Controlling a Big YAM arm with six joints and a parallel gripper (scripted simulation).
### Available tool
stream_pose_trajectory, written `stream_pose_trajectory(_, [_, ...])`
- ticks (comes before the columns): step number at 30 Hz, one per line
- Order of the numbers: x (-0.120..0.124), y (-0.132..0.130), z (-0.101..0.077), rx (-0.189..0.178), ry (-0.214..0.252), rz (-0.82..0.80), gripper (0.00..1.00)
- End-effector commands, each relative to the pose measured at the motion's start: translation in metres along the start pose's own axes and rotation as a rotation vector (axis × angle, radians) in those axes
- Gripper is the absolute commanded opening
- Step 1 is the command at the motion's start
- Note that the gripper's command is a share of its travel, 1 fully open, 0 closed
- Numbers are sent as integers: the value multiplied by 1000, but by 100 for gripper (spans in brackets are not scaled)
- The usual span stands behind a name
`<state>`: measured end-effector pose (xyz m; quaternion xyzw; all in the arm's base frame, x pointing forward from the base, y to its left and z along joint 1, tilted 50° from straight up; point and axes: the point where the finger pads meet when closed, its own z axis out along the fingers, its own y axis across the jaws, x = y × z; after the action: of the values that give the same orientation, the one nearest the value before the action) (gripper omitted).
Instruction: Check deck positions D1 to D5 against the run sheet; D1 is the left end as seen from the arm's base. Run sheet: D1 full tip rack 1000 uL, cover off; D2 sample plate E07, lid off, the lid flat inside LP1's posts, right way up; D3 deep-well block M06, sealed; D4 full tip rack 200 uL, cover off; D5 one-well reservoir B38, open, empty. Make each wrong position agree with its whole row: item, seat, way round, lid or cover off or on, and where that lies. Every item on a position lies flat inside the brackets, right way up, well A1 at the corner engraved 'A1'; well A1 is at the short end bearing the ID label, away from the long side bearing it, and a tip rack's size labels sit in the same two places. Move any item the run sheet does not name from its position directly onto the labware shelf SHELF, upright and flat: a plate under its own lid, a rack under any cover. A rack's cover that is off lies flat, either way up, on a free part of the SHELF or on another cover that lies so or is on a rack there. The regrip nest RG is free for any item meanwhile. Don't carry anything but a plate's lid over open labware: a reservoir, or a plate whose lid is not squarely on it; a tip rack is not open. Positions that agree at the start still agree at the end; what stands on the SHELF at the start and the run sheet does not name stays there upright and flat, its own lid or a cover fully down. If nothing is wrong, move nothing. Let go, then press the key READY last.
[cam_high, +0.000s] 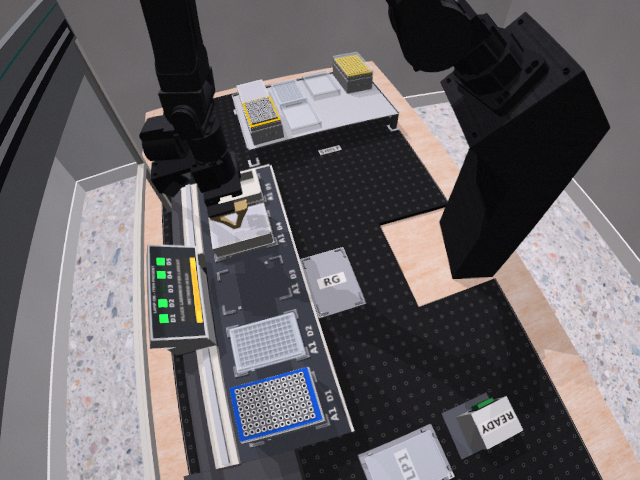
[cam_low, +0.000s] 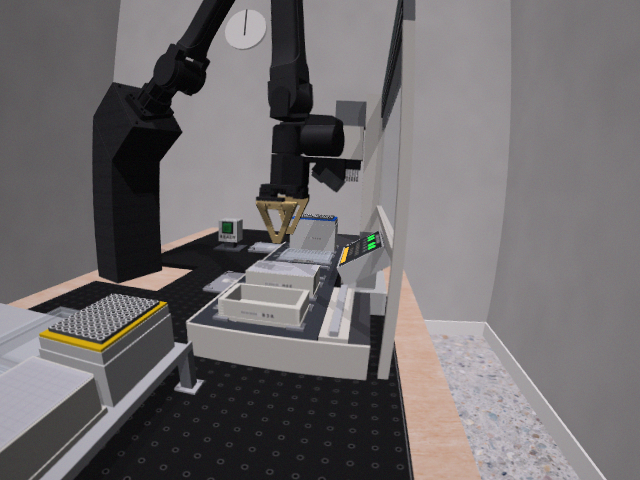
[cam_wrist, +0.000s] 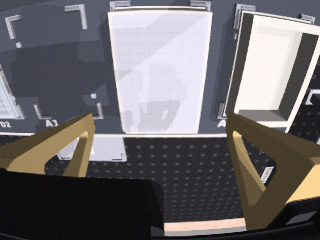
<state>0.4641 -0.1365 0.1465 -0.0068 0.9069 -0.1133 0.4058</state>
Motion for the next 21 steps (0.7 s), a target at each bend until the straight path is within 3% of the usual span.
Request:
stream_pose_trajectory(1, [-14, 0, 3, 4, -31, 0, 100])
stream_pose_trajectory(21, [-12, 1, 32, 2, -27, 0, 100])
